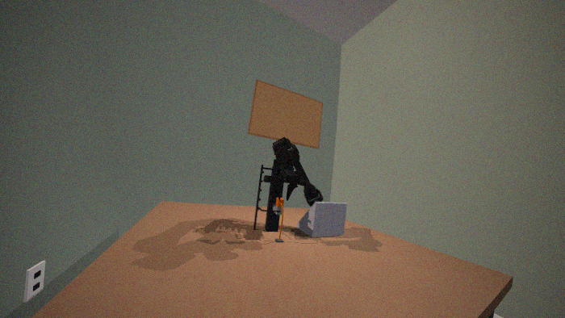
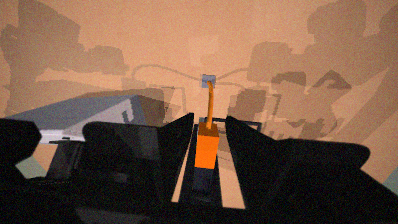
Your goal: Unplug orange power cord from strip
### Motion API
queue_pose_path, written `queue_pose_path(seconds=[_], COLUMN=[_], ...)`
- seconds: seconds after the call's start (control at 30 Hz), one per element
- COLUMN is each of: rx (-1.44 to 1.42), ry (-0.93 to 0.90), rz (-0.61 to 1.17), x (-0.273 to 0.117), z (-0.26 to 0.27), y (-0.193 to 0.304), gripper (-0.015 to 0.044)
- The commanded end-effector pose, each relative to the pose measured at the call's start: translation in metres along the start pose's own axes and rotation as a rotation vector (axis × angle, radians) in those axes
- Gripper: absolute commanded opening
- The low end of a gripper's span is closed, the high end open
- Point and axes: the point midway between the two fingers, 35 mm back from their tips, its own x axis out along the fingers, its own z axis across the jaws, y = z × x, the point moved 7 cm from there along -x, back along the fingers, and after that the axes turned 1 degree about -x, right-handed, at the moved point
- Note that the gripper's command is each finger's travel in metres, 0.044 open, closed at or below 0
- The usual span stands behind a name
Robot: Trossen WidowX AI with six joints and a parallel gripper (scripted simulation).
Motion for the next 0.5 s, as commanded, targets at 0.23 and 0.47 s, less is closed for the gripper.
queue_pose_path(seconds=[0.23,0.47], rx=[-0.006,-0.006], ry=[0.011,0.011], rz=[-0.002,-0.002], x=[-0.004,-0.004], z=[0.0,0.0], y=[0.007,0.018], gripper=[0.016,0.016])
